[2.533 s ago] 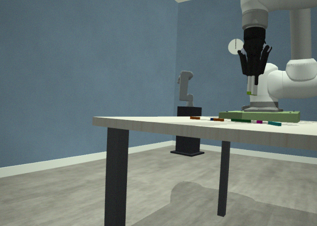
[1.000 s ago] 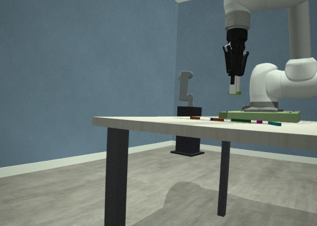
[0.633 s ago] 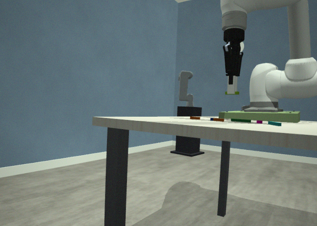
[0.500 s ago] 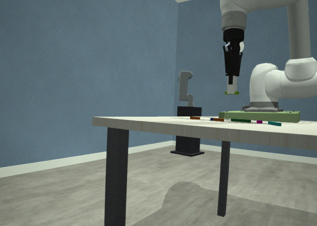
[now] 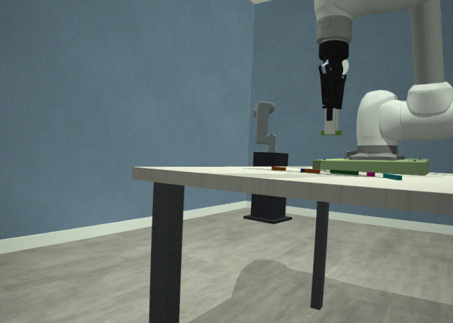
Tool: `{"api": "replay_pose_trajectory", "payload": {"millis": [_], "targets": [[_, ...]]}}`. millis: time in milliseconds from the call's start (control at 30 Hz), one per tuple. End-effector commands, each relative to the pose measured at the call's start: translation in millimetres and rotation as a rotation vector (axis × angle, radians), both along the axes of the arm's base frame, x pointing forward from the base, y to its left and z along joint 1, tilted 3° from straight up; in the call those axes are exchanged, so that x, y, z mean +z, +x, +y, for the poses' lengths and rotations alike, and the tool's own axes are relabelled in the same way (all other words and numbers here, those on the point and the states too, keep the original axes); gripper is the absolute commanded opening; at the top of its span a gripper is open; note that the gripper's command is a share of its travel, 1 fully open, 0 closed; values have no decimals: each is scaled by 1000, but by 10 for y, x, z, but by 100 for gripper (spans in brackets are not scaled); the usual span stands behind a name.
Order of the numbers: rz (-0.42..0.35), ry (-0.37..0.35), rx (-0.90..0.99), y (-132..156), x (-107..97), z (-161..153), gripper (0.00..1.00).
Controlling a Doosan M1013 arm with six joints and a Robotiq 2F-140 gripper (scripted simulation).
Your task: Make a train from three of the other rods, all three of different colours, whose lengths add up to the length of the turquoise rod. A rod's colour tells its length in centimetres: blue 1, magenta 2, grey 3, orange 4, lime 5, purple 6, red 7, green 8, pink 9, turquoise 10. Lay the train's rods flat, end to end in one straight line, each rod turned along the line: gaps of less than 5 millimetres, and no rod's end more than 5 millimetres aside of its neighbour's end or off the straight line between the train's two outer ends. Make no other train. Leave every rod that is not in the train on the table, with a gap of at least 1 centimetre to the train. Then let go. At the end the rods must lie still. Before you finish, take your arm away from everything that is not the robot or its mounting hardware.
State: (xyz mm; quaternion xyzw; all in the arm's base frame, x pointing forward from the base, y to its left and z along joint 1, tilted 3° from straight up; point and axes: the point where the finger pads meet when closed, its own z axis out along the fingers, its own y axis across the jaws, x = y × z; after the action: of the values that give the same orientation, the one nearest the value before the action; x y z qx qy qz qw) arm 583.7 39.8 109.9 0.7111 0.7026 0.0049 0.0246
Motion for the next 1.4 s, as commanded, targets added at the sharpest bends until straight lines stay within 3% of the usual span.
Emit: {"api": "replay_pose_trajectory", "payload": {"millis": [0,233,667,933,1367], "targets": [[0,0,0,0,-9,0,3],[0,0,0,4,-99,-3,3],[0,0,0,27,-634,-19,3],[0,0,0,34,-817,-25,3],[0,0,0,37,-879,-26,3]]}}
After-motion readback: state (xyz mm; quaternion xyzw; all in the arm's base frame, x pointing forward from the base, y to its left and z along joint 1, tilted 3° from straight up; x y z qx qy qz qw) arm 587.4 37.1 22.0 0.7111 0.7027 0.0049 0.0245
